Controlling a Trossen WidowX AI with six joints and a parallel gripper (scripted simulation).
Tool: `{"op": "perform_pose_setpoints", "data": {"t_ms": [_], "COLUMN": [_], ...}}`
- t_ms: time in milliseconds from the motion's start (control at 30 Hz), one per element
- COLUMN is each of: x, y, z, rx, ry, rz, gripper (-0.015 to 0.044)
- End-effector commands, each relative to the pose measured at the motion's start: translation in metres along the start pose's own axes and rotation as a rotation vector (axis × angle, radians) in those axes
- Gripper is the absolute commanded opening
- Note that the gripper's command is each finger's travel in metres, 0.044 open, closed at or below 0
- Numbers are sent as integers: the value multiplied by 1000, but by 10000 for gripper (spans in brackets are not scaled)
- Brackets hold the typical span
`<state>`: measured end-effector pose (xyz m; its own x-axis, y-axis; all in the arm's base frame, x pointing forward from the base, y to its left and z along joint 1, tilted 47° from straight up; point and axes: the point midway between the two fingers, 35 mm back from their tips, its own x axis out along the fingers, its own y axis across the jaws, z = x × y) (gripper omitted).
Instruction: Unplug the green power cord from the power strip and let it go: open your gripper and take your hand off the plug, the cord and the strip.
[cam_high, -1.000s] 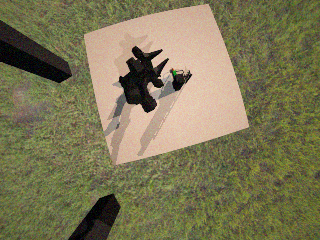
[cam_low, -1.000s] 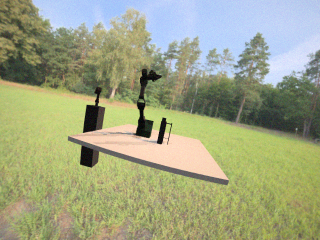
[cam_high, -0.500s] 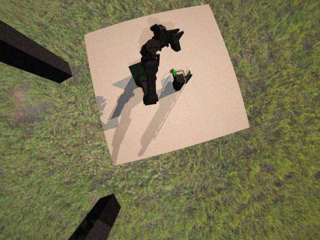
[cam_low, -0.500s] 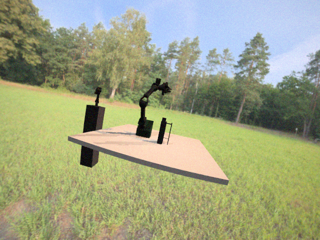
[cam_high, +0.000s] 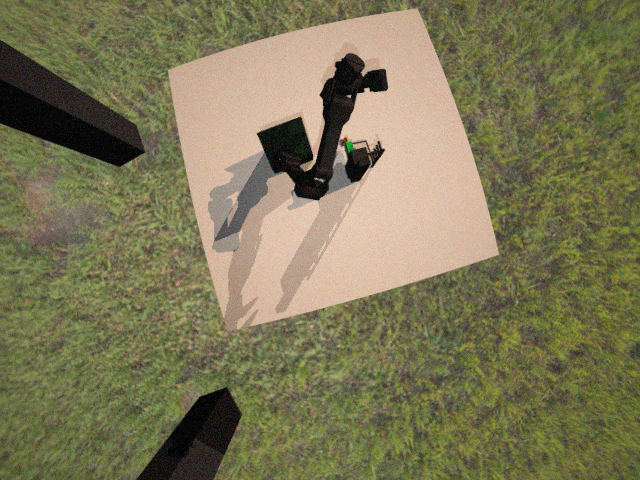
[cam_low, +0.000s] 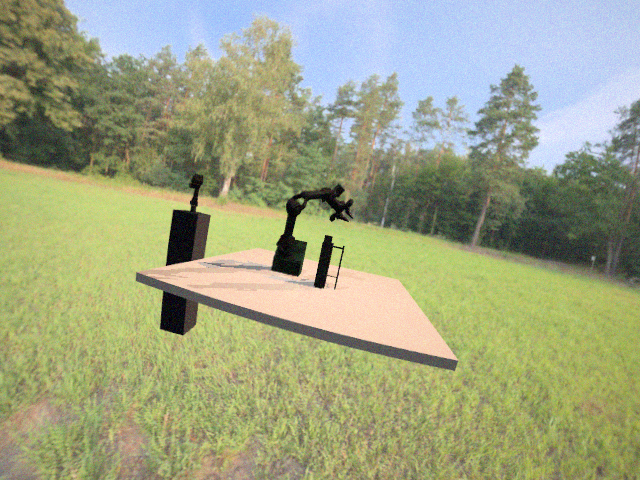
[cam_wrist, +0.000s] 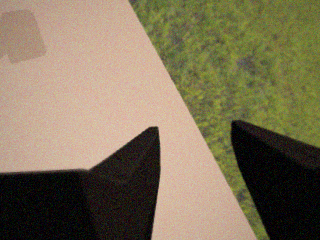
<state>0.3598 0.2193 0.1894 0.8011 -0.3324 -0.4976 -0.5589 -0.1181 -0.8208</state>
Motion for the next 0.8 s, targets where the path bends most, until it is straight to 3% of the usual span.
{"op": "perform_pose_setpoints", "data": {"t_ms": [0, 233, 467, 767], "x": [46, 88, 92, 90], "y": [47, 121, 199, 206], "z": [-37, -107, -182, -189], "rx": [-93, -197, -260, -264], "ry": [120, 292, 444, 458], "rz": [175, 484, 851, 889], "gripper": [160, 160, 160, 160]}}
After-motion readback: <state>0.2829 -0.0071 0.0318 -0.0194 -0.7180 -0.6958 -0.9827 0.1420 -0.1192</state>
